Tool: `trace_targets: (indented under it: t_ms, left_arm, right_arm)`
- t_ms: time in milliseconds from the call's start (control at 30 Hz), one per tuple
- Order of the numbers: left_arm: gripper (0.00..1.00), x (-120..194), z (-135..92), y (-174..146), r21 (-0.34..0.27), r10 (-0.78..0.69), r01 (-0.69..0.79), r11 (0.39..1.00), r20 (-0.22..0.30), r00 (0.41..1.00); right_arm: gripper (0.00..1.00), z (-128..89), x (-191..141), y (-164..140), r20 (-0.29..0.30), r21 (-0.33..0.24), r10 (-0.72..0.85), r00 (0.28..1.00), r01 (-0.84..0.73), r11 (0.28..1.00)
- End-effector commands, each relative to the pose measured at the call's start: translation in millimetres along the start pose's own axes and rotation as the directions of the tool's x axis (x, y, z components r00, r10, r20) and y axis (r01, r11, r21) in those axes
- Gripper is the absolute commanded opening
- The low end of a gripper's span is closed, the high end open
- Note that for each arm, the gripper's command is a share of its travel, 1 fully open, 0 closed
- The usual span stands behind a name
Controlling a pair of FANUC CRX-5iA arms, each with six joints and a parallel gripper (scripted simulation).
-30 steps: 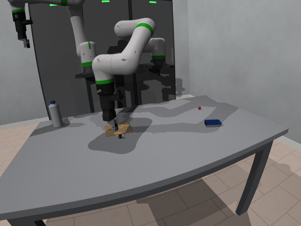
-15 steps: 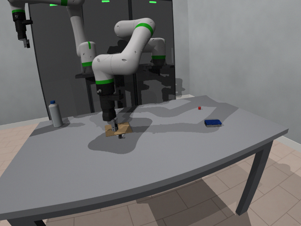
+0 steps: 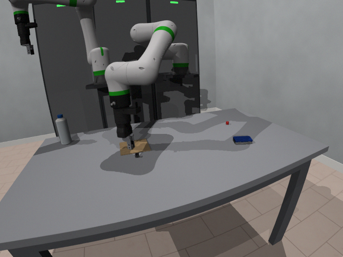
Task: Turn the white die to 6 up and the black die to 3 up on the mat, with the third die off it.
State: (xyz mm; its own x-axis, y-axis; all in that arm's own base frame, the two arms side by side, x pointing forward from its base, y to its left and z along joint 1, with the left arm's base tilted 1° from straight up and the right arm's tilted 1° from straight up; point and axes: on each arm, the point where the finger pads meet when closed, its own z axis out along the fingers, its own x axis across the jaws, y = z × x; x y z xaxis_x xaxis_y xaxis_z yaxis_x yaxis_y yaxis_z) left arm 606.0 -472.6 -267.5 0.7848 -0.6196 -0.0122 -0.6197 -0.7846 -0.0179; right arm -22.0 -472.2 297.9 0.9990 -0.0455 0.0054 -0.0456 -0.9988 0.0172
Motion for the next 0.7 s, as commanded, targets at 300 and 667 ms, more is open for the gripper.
trace_targets:
  t_ms: [300,667]
  left_arm:
    - [0.58,1.4,-1.9,0.0,0.0,0.0,0.0,1.0,-0.003,1.0]
    - [0.64,1.4,-1.9,0.0,0.0,0.0,0.0,1.0,-0.003,1.0]
  right_arm:
    - [1.0,-0.9,-0.2,0.2,0.0,-0.002,0.0,1.0,0.0,1.0]
    - [1.0,-0.9,-0.2,0.2,0.0,-0.002,0.0,1.0,0.0,1.0]
